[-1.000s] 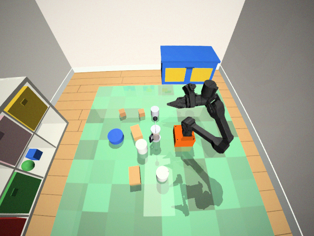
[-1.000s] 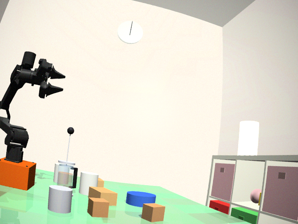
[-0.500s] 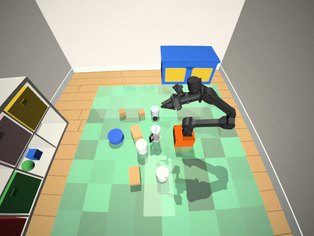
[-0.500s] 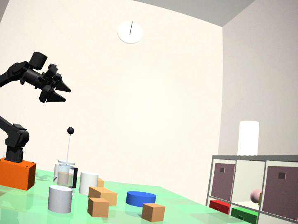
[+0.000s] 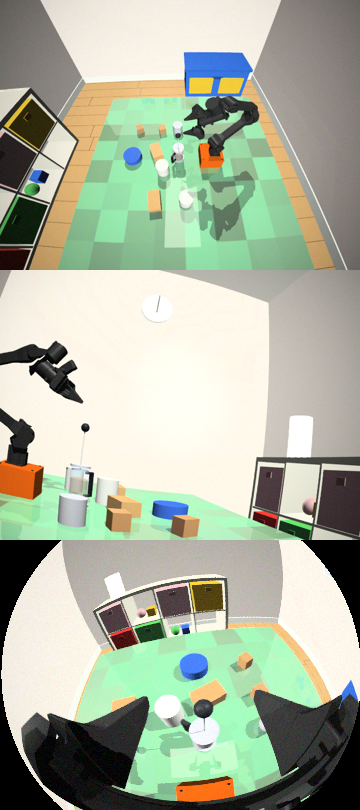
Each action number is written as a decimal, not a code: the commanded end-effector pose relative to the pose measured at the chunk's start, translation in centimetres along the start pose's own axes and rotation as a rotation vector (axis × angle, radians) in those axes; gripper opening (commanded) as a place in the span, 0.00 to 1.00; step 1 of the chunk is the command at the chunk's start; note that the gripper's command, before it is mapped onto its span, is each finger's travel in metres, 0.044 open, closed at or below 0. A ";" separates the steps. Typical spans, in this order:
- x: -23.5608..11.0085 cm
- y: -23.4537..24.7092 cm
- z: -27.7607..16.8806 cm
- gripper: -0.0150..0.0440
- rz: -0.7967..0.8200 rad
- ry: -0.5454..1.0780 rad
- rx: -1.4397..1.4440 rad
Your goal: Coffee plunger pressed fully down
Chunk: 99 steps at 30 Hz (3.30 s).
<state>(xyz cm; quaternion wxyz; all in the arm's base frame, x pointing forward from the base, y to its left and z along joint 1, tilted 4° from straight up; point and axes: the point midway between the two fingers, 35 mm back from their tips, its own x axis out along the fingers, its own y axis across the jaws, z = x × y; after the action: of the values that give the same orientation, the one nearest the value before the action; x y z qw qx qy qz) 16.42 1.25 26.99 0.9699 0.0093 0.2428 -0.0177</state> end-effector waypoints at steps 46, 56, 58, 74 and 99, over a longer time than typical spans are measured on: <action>7.2 -0.5 -5.1 0.82 -0.021 -0.002 -0.067; 7.2 -0.5 -5.1 0.45 -0.021 -0.002 -0.067; 7.2 -0.5 -5.1 0.45 -0.021 -0.002 -0.067; 7.9 -0.6 -6.3 0.45 -0.021 -0.002 -0.067; 10.1 -0.9 -9.6 0.45 -0.021 -0.002 -0.068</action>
<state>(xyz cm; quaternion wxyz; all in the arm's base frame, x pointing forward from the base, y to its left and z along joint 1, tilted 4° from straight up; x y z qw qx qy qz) 21.04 0.43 16.39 0.9771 -0.0194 0.2110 -0.0200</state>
